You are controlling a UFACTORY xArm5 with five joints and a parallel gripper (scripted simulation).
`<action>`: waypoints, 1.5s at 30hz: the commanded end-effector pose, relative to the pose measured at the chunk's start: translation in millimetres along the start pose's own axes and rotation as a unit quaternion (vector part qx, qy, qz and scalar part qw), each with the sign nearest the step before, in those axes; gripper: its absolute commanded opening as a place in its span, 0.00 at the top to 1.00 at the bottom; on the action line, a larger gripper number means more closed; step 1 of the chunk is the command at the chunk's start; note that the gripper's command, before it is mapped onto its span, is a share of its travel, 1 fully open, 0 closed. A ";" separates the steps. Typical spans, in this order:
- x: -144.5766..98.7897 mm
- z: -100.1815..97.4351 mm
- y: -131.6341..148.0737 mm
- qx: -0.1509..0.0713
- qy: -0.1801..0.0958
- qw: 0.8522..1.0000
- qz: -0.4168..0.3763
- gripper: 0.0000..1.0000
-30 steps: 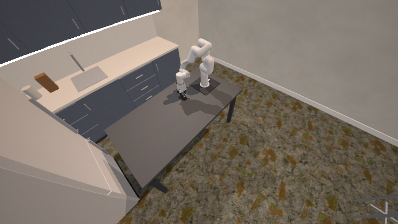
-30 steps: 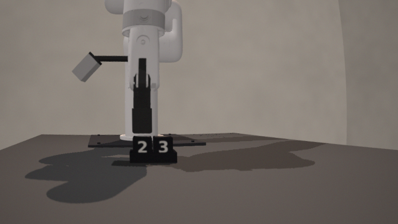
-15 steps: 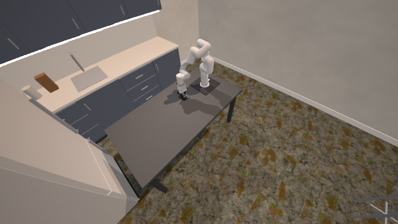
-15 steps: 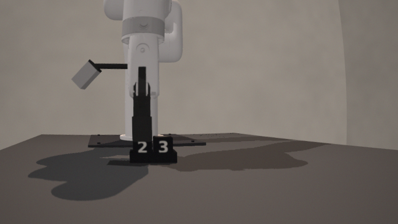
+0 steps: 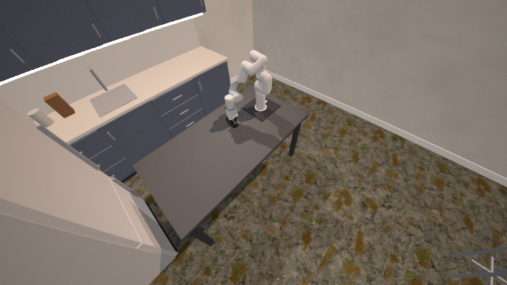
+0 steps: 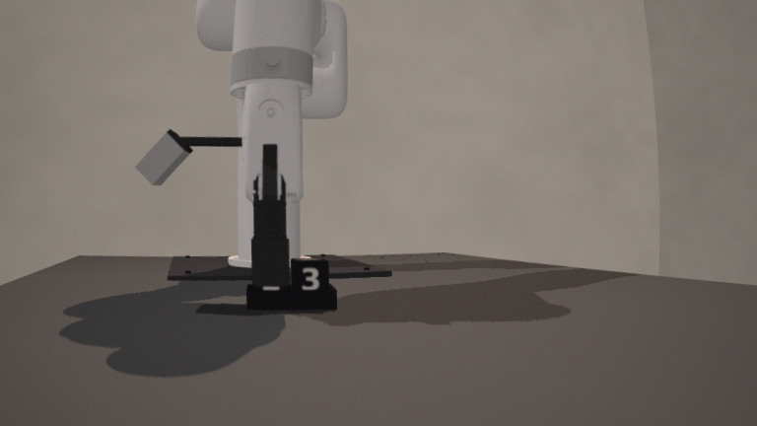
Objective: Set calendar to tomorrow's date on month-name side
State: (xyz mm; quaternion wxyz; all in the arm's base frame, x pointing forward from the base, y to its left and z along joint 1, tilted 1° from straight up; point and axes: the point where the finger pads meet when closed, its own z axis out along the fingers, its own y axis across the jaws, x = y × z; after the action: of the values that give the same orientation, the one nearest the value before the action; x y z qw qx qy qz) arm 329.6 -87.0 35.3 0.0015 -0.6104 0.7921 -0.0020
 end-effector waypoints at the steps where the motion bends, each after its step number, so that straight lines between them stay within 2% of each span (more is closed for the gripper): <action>1: 0.0 -0.5 -1.2 0.001 0.000 1.000 0.000 0.51; 33: 0.0 -0.5 -1.2 0.001 0.000 1.000 0.000 0.51; 34: 0.0 -0.5 -1.2 0.001 0.000 1.000 0.000 0.71; 45: 0.0 -0.5 -1.2 0.001 0.000 1.000 0.000 0.71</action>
State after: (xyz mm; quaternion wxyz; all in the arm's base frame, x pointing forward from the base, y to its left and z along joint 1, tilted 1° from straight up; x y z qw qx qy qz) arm 329.6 -87.0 35.0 0.0015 -0.6104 0.7921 -0.0020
